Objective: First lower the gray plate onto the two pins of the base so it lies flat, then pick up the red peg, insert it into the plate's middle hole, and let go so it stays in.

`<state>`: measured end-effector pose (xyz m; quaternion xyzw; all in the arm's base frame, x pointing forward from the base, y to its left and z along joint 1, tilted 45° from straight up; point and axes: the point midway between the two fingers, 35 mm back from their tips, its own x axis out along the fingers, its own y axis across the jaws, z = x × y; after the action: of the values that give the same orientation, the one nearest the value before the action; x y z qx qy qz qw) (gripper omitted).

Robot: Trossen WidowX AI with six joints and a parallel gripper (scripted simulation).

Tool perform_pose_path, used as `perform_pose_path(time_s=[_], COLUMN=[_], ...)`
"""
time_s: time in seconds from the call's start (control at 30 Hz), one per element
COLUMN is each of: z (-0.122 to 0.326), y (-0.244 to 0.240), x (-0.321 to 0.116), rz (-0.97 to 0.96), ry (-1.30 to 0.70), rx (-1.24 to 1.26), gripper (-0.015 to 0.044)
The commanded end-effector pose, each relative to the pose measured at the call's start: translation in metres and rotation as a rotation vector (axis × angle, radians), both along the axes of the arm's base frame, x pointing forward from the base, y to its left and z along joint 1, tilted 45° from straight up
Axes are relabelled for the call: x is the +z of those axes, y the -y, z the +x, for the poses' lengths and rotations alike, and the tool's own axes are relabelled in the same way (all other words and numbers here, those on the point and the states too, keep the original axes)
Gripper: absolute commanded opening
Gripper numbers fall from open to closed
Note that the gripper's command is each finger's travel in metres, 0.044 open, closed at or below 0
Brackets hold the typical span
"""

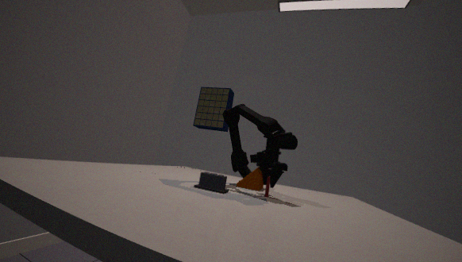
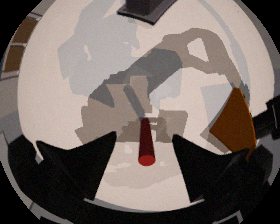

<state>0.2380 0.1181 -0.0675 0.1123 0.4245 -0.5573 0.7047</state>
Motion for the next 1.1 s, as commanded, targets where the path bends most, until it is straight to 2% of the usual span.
perform_pose_path(time_s=[0.0, 0.2, 0.3, 0.67, 1.07], z=[-0.001, -0.001, -0.001, 0.0, 0.003], y=[0.002, 0.002, 0.002, 0.001, -0.025], x=[-0.001, -0.001, -0.001, 0.0, 0.023], rz=[-0.006, -0.006, -0.006, -0.006, -0.003], ry=[-0.004, -0.004, -0.004, -0.004, -0.005], rx=[0.006, 0.006, 0.006, 0.006, 0.006], gripper=[0.0177, 0.002, 0.0, 0.0, 0.0])
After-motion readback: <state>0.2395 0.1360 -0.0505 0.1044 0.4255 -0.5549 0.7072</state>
